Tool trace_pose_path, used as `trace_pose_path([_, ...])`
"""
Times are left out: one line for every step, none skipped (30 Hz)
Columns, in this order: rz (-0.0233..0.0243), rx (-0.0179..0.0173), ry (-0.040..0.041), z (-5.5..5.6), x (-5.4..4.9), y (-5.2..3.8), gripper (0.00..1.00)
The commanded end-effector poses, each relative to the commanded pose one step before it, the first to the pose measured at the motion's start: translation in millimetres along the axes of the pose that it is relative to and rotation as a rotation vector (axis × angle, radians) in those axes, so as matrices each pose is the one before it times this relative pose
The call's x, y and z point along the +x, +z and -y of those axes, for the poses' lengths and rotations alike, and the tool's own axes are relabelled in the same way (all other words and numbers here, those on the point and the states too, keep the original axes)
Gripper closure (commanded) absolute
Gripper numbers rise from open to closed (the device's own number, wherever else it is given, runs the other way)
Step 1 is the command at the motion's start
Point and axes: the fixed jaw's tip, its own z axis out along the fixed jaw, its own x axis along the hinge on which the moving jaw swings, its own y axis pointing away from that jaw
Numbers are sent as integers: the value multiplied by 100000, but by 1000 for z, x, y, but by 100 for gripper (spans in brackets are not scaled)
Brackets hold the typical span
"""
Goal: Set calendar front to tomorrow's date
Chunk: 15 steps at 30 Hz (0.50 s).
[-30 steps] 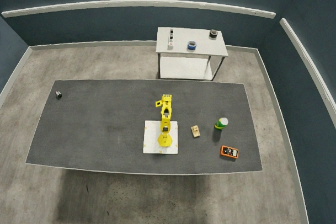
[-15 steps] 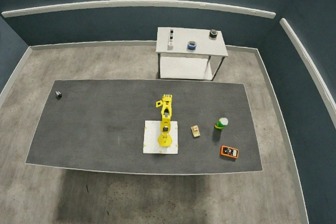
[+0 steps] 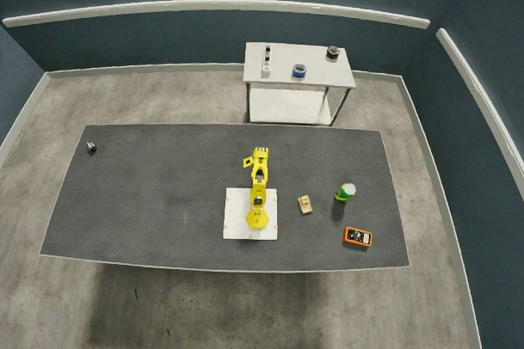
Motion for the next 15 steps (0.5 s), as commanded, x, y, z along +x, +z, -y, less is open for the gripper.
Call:
trace_pose_path([423,-2112,-405,-2509,969,6931,65])
trace_pose_path([0,0,0,94,17,1084,65])
trace_pose_path([0,0,0,91,11,1186,65])
trace_pose_path([0,0,0,88,18,1282,65])
trace_pose_path([0,0,0,0,0,0,65])
trace_pose_path([0,0,0,0,0,0,65])
trace_pose_path([2,1,2,78,7,1370,65])
trace_pose_path([0,0,0,77,17,1451,65])
trace_pose_path([0,0,0,67,11,1517,65])
trace_pose_path([0,0,0,56,5,1577,65])
trace_pose_path([0,0,0,39,5,1614,65])
trace_pose_path([0,0,0,22,5,1650,65])
trace_pose_path([0,0,0,4,5,1662,65])
trace_pose_path([0,0,0,-8,-1,1675,65])
trace_pose_path([0,0,0,-26,-1,1657,65])
